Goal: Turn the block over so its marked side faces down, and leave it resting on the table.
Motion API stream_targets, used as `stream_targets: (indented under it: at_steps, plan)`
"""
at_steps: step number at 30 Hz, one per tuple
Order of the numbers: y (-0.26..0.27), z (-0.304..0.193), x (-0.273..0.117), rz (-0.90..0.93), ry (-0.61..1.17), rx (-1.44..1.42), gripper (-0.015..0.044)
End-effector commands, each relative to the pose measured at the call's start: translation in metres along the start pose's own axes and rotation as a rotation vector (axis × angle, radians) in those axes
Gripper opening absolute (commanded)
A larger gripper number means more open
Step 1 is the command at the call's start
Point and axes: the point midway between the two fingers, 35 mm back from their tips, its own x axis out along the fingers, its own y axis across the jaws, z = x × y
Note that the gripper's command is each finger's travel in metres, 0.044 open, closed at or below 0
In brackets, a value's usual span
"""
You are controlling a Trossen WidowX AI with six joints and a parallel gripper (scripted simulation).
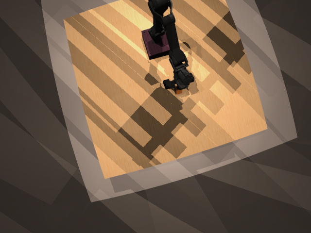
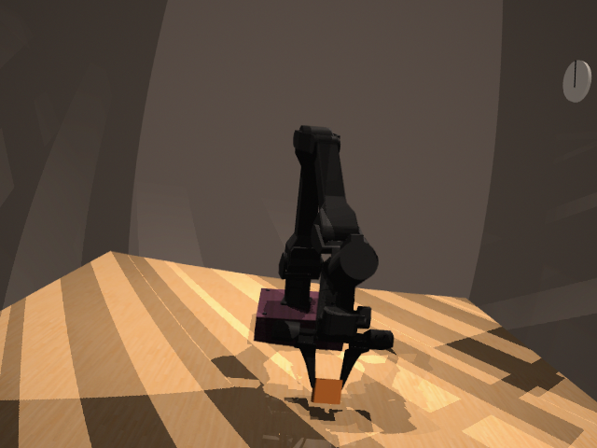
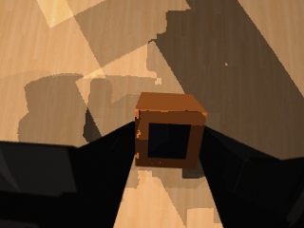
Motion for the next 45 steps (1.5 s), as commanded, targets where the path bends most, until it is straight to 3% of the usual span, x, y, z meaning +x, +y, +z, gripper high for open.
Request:
stream_targets:
  at_steps: [1,21,45]
  plan:
    - [0.000,0.000,-0.001,-0.002,-0.024,-0.002,0.0000]
    - [0.003,-0.006,0.034,0.002,-0.303,-0.007,0.0000]
    - [-0.001,-0.017,0.023,-0.002,-0.565,-0.004,0.0000]
